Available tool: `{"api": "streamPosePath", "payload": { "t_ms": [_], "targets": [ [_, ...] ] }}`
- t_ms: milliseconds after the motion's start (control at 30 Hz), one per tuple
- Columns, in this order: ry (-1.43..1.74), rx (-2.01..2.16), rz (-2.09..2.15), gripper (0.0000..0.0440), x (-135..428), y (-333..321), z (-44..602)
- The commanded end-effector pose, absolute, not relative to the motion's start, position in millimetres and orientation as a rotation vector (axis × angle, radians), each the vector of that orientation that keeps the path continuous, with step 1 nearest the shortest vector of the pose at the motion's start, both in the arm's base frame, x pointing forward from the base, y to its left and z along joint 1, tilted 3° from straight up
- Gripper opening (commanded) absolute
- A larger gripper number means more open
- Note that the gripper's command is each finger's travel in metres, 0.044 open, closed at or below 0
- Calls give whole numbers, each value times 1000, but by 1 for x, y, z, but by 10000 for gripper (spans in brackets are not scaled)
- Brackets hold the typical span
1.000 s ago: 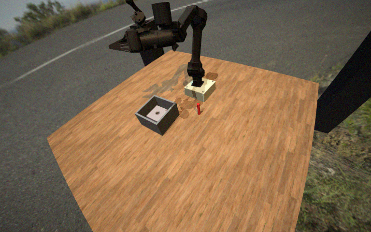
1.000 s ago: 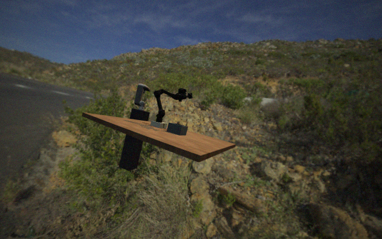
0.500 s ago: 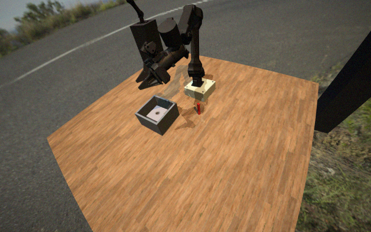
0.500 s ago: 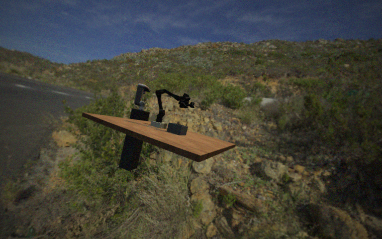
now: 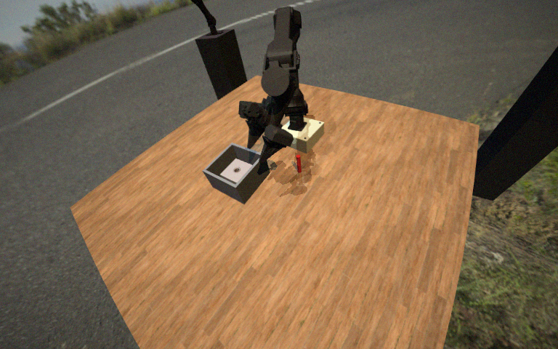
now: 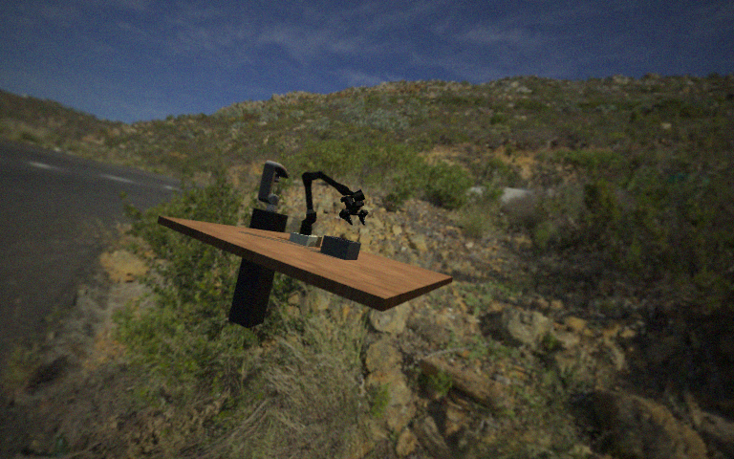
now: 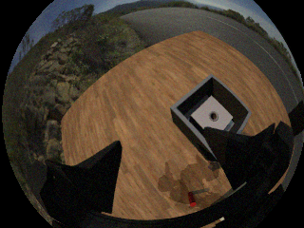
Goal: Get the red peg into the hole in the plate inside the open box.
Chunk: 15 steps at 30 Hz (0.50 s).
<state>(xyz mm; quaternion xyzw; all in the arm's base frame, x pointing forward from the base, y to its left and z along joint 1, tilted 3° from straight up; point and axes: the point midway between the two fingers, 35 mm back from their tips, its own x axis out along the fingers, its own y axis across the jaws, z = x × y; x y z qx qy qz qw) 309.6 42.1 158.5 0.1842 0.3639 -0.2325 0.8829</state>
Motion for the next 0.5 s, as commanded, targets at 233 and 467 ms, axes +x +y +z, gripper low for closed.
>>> {"api": "streamPosePath", "payload": {
  "t_ms": [233, 467],
  "targets": [
    [1085, 449, -578, 440, 251, 63, 112],
    [1219, 481, -680, 440, 221, 67, 92]
  ]
}}
